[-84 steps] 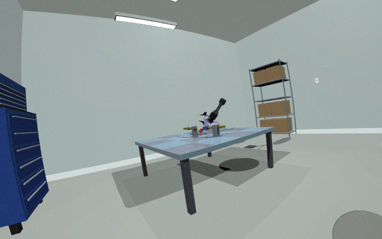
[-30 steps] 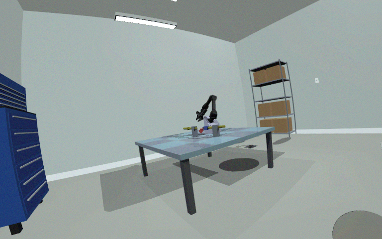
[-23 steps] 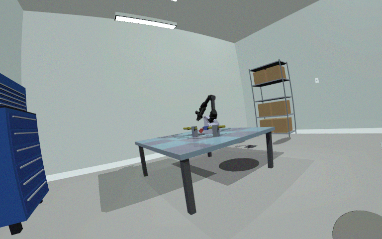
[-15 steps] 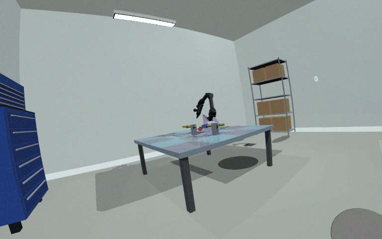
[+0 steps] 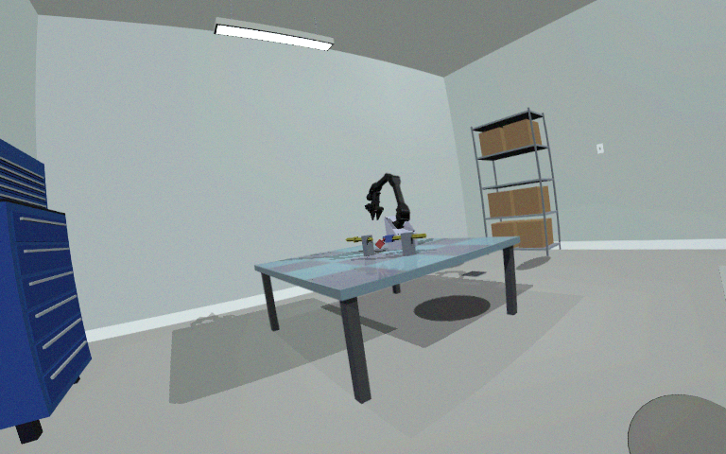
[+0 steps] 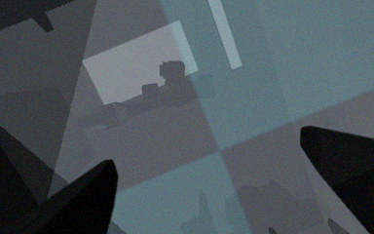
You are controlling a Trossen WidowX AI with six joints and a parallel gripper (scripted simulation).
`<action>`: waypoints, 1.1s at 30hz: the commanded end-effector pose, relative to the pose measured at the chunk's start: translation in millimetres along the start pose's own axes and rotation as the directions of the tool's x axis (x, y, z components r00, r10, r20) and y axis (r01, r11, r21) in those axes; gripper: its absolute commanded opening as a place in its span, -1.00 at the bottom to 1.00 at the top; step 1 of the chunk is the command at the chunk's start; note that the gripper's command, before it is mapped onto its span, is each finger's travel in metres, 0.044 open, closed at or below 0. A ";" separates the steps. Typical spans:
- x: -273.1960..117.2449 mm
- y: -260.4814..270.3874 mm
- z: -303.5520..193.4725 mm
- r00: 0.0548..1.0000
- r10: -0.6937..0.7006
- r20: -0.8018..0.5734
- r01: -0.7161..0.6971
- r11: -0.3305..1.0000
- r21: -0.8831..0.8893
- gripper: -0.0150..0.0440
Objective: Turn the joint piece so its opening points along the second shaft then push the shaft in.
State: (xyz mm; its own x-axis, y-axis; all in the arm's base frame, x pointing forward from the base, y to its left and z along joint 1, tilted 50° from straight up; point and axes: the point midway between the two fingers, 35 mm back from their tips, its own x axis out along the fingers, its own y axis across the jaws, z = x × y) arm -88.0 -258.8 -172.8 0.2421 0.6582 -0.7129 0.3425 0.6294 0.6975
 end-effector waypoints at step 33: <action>-28.5 215.8 245.6 0.968 -0.218 -0.125 0.188 0.959 -0.212 1.00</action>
State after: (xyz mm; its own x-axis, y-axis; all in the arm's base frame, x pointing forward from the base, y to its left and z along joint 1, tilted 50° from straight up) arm 180.8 -260.1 -31.4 0.0368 0.5543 -0.8315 0.1899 0.8130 0.5504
